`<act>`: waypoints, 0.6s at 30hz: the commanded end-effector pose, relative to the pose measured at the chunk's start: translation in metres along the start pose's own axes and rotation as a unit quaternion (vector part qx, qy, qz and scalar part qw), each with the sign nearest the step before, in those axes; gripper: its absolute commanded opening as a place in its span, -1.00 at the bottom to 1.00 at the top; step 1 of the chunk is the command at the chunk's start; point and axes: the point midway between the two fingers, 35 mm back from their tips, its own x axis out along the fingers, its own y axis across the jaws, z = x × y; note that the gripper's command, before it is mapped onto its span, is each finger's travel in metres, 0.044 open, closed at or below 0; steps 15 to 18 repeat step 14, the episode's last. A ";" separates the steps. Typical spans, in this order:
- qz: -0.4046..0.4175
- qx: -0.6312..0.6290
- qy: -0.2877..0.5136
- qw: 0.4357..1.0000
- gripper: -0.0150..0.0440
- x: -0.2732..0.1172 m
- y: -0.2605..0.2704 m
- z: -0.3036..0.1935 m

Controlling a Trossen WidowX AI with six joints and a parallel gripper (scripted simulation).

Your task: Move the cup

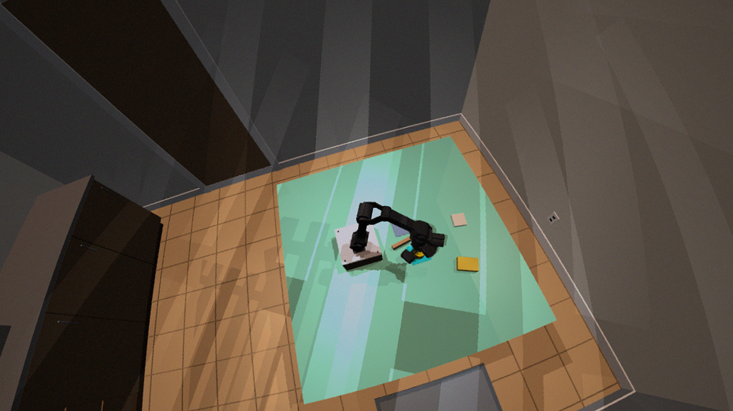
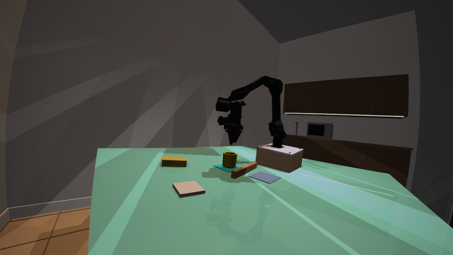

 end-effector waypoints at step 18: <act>0.004 -0.001 -0.006 1.000 1.00 -0.030 0.000 0.001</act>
